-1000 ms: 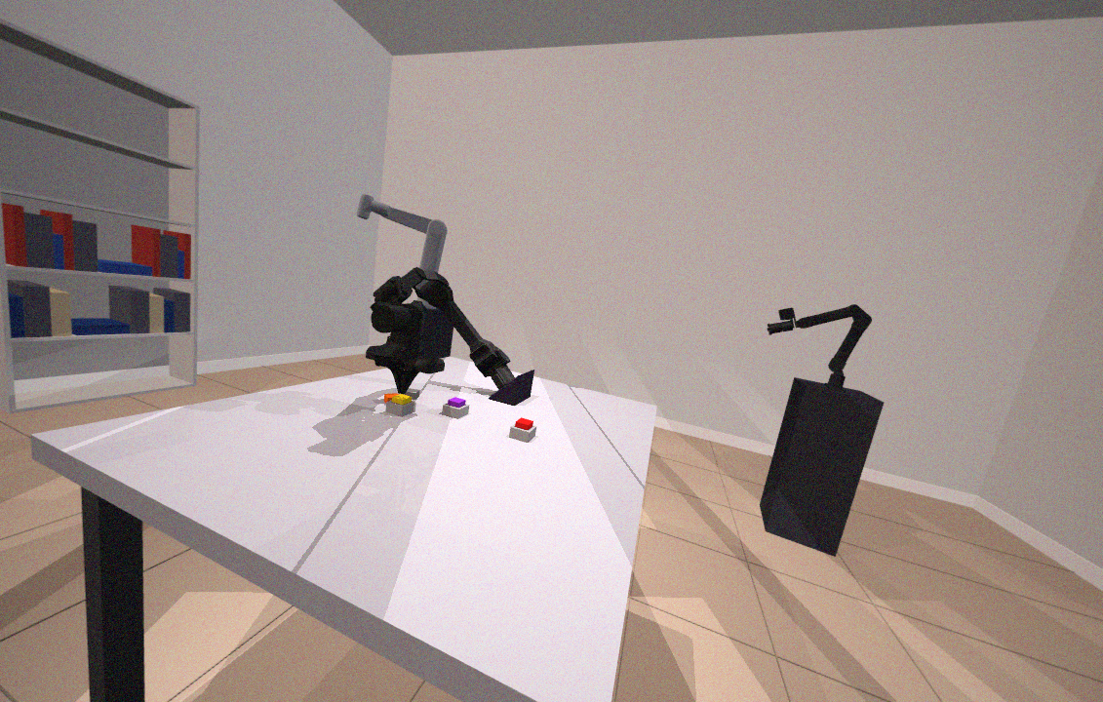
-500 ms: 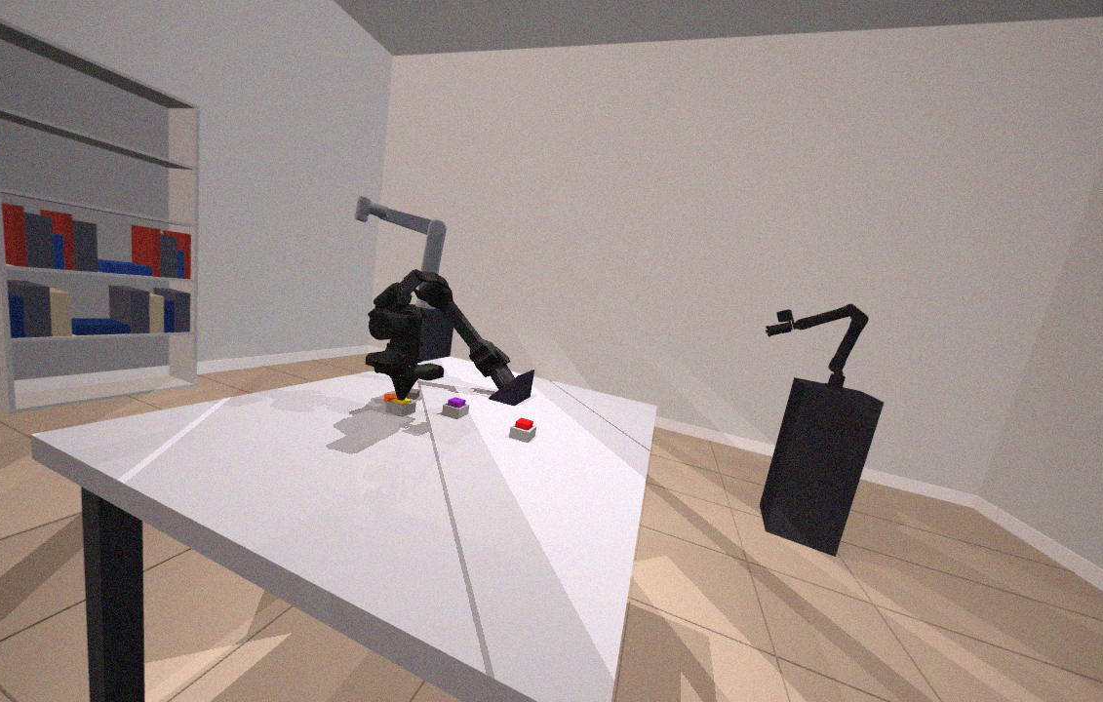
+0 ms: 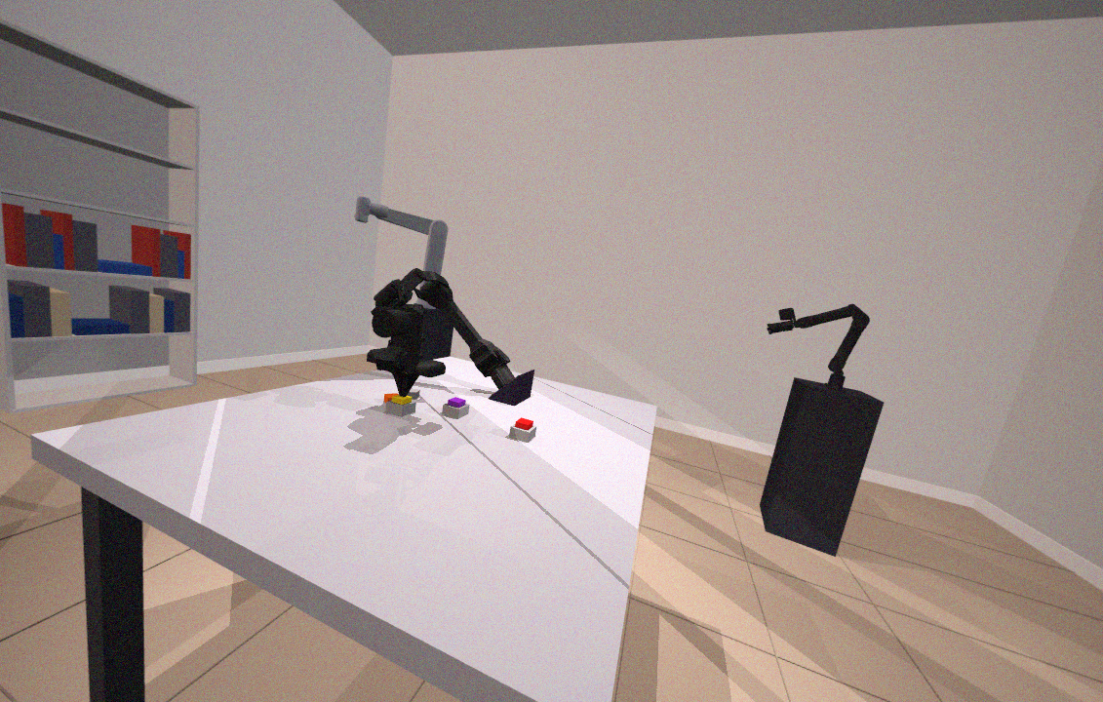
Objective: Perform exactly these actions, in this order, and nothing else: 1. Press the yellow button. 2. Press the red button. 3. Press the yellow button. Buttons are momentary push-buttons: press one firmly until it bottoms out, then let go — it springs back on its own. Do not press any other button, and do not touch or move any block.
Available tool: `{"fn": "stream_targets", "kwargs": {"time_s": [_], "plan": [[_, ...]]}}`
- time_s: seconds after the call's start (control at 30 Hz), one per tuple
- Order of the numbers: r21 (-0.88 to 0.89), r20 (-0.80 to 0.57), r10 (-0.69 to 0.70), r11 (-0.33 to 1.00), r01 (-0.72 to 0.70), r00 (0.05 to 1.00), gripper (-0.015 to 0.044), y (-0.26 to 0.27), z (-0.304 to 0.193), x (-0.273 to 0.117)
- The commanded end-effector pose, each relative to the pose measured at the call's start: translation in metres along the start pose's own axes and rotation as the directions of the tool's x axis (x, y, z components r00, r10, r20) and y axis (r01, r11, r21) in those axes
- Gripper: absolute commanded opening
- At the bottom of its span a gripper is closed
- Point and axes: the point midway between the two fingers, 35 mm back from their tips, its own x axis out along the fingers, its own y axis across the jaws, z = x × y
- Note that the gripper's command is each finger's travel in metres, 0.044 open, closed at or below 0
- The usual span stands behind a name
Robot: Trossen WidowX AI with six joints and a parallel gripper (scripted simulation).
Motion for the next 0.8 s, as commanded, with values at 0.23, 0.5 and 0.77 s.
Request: {"fn": "stream_targets", "kwargs": {"time_s": [0.23, 0.5, 0.77], "plan": [[-0.035, 0.029, 0.032, 0.999, -0.031, 0.999, 0.0125, 0.028, 0.009, -0.031], [-0.076, 0.041, 0.089, 0.993, -0.086, 0.995, 0.0335, 0.12, 0.019, -0.057], [-0.046, 0.019, 0.085, 0.995, -0.084, 0.996, 0.04, 0.244, -0.008, -0.084]]}}
